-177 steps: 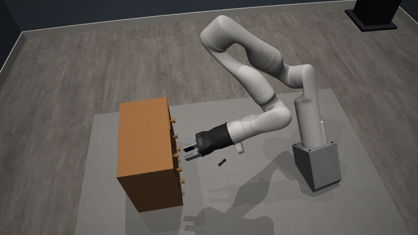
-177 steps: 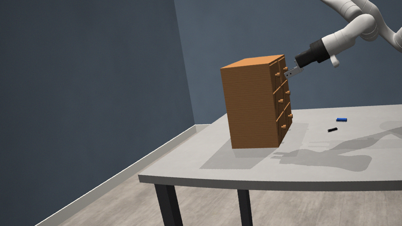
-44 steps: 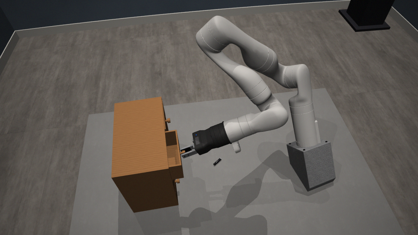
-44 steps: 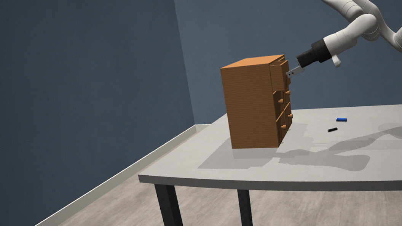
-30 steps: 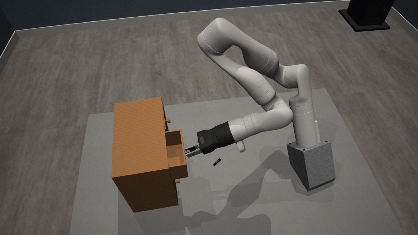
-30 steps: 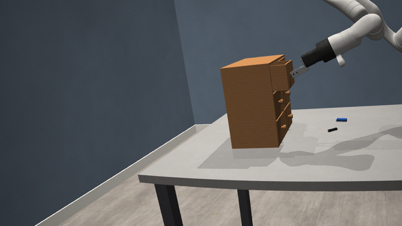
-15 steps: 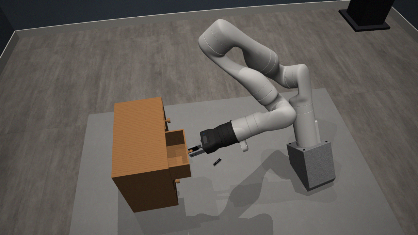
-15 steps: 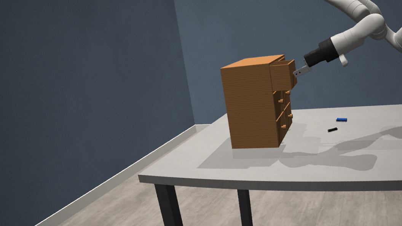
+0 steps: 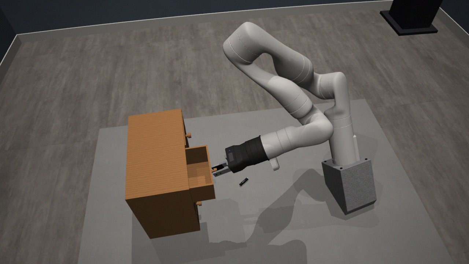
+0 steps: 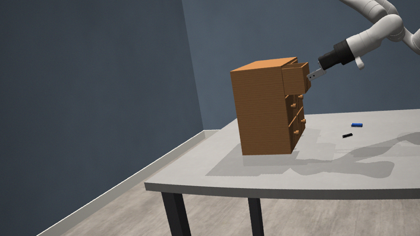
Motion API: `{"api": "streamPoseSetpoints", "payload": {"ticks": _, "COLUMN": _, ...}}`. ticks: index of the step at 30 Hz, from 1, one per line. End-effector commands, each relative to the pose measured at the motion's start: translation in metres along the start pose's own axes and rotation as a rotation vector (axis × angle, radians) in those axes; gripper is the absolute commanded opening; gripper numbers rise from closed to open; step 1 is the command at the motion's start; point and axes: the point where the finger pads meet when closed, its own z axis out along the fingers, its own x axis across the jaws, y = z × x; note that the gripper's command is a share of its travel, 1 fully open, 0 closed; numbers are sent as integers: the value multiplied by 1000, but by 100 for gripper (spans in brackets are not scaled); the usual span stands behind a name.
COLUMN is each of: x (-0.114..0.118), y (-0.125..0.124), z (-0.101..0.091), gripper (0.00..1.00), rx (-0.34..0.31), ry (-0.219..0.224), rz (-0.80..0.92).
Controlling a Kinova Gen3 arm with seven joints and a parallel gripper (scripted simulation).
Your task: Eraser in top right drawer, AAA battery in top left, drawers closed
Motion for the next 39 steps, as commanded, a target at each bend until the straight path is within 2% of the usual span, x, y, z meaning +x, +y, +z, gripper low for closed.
{"api": "streamPoseSetpoints", "payload": {"ticks": 1, "x": 1, "y": 1, "z": 0, "gripper": 37, "rx": -2, "ry": 2, "rz": 1}}
{"api": "streamPoseSetpoints", "payload": {"ticks": 11, "x": 1, "y": 1, "z": 0, "gripper": 37, "rx": -2, "ry": 2, "rz": 1}}
{"api": "streamPoseSetpoints", "payload": {"ticks": 12, "x": 1, "y": 1, "z": 0, "gripper": 43, "rx": -2, "ry": 2, "rz": 1}}
{"api": "streamPoseSetpoints", "payload": {"ticks": 15, "x": 1, "y": 1, "z": 0, "gripper": 49, "rx": -2, "ry": 2, "rz": 1}}
{"api": "streamPoseSetpoints", "payload": {"ticks": 18, "x": 1, "y": 1, "z": 0, "gripper": 61, "rx": -2, "ry": 2, "rz": 1}}
{"api": "streamPoseSetpoints", "payload": {"ticks": 21, "x": 1, "y": 1, "z": 0, "gripper": 61, "rx": -2, "ry": 2, "rz": 1}}
{"api": "streamPoseSetpoints", "payload": {"ticks": 22, "x": 1, "y": 1, "z": 0, "gripper": 67, "rx": -2, "ry": 2, "rz": 1}}
{"api": "streamPoseSetpoints", "payload": {"ticks": 30, "x": 1, "y": 1, "z": -1, "gripper": 67, "rx": -2, "ry": 2, "rz": 1}}
{"api": "streamPoseSetpoints", "payload": {"ticks": 39, "x": 1, "y": -7, "z": -21, "gripper": 67, "rx": -2, "ry": 2, "rz": 1}}
